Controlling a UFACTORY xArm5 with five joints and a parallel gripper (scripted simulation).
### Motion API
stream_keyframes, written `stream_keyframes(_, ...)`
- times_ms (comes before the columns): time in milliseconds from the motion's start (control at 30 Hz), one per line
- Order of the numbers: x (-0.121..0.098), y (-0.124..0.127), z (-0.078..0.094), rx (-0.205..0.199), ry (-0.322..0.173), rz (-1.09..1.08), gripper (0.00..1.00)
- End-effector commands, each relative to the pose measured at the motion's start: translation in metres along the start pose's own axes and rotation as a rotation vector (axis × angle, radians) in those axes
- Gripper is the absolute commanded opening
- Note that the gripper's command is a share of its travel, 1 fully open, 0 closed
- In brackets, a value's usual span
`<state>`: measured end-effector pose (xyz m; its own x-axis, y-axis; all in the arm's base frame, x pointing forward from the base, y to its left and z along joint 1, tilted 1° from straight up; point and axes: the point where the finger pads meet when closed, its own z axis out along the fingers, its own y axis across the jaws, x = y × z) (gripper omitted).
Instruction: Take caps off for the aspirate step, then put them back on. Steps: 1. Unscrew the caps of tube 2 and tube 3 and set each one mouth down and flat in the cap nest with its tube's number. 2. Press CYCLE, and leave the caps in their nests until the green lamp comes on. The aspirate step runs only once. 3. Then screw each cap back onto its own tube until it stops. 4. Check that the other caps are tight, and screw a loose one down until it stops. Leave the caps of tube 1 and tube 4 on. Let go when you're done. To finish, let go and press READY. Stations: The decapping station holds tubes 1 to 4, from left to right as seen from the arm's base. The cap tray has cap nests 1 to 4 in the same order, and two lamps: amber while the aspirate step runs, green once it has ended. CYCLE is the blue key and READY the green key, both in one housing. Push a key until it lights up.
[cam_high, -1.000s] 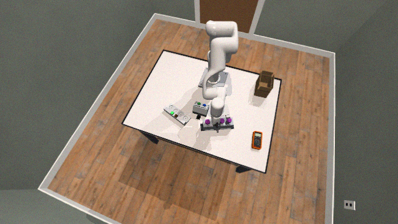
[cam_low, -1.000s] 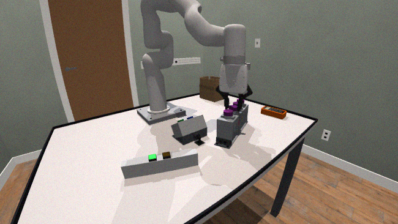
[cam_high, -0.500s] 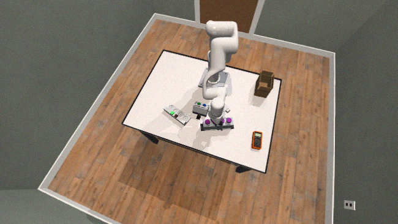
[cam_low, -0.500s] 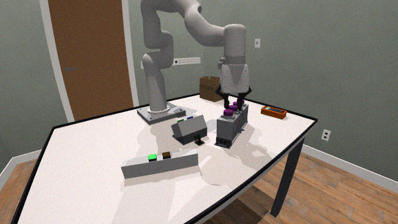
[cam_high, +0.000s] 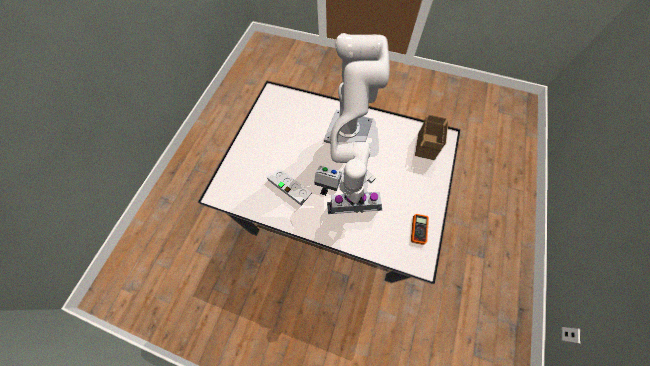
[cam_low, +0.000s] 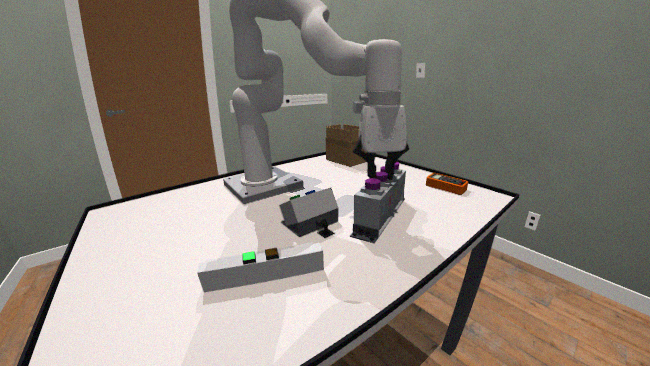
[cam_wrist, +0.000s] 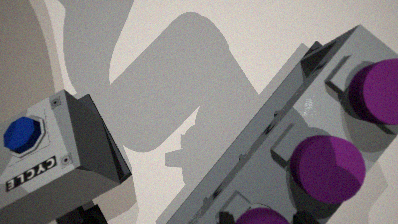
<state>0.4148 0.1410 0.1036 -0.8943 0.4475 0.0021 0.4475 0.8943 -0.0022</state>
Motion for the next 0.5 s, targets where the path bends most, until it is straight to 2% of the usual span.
stream_keyframes(0, -0.0011, 0.0012, -0.0015, 0.002, -0.010, -0.001, 0.00)
stream_keyframes(100, -0.0011, 0.0012, -0.0015, 0.002, -0.010, -0.001, 0.00)
stream_keyframes(467, -0.0011, 0.0012, -0.0012, -0.001, -0.010, 0.509, 0.00)
